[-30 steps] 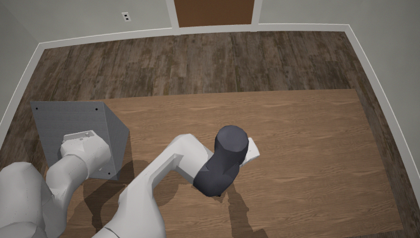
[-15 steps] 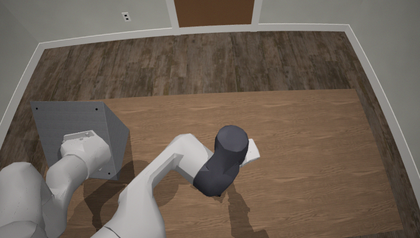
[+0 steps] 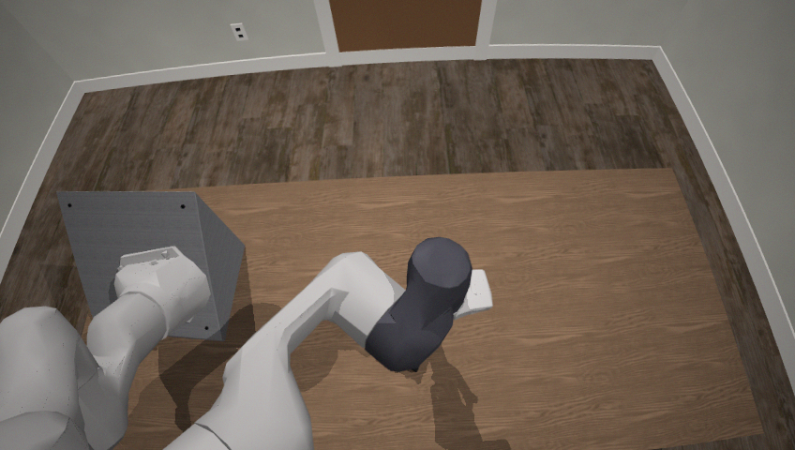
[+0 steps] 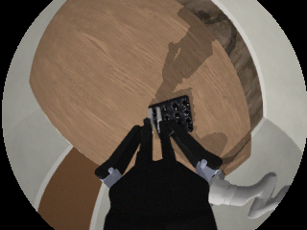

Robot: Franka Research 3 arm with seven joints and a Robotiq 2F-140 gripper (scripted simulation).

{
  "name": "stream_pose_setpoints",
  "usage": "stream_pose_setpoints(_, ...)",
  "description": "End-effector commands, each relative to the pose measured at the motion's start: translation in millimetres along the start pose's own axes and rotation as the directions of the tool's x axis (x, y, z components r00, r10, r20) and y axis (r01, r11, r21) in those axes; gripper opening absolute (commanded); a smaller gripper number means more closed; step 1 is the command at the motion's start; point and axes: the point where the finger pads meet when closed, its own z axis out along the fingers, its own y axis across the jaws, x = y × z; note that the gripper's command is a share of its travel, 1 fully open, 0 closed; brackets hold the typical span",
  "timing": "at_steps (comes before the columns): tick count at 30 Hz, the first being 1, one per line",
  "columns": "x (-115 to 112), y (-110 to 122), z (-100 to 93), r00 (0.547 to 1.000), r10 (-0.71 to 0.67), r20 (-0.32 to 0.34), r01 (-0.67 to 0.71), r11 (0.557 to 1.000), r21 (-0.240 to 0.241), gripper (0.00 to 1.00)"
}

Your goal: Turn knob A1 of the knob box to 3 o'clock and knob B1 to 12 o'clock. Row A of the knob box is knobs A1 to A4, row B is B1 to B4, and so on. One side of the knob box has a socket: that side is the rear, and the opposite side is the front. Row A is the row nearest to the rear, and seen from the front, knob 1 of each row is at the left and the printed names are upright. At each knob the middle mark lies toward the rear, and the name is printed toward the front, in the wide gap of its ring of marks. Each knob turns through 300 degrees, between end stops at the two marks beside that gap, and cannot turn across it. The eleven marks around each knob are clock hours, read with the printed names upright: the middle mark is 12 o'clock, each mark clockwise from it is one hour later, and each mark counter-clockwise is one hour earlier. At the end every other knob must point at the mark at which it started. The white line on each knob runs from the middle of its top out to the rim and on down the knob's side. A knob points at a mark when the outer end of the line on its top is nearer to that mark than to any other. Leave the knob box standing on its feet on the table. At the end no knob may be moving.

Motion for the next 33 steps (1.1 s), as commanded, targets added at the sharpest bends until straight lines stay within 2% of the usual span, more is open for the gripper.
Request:
stream_pose_setpoints(1,0.1,0.1,1.7,0.988,0.156,-0.004,-0.156,0.988,0.001,0.05)
stream_pose_setpoints(9,0.1,0.1,1.7,0.970,0.245,-0.004,-0.245,0.970,0.001,0.05)
stream_pose_setpoints(24,0.1,0.1,1.7,0.879,0.477,-0.003,-0.477,0.879,0.002,0.05)
stream_pose_setpoints(26,0.1,0.1,1.7,0.879,0.477,-0.003,-0.477,0.879,0.002,0.05)
stream_pose_setpoints(33,0.1,0.1,1.7,0.809,0.587,-0.003,-0.587,0.809,0.003,0.05)
